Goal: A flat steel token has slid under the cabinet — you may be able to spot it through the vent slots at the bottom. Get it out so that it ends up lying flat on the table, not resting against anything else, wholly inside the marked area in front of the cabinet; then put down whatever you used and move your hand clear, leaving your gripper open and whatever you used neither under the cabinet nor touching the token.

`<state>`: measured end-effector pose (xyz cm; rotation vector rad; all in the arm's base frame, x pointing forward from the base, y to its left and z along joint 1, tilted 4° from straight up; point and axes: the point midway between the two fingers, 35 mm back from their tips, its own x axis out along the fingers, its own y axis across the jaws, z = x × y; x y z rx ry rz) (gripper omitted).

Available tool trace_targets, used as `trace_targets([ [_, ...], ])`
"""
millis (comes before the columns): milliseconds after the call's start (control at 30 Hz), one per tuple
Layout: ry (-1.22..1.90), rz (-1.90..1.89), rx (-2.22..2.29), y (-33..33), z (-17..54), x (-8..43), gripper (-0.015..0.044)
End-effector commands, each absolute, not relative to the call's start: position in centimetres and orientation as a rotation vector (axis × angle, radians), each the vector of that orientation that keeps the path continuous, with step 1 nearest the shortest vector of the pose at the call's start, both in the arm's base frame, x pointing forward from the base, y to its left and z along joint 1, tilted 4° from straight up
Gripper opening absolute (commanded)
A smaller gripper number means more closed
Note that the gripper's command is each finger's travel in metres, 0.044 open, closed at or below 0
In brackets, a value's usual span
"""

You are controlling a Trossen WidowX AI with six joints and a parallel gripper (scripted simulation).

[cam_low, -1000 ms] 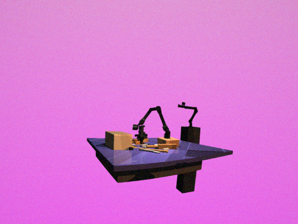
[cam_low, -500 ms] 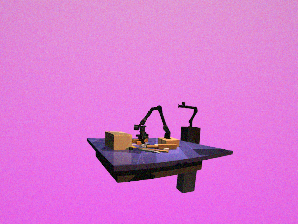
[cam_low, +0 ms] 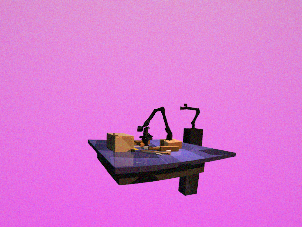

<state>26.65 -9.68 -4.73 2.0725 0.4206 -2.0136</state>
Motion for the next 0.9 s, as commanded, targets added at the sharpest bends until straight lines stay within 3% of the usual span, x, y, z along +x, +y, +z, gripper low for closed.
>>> trace_targets([
  [0, 0.425, -2.018, 2.07, -9.93, -4.86, 25.82, 0.0],
  [867, 0.29, -2.101, 2.15, -10.2, -4.62, 25.81, 0.0],
])
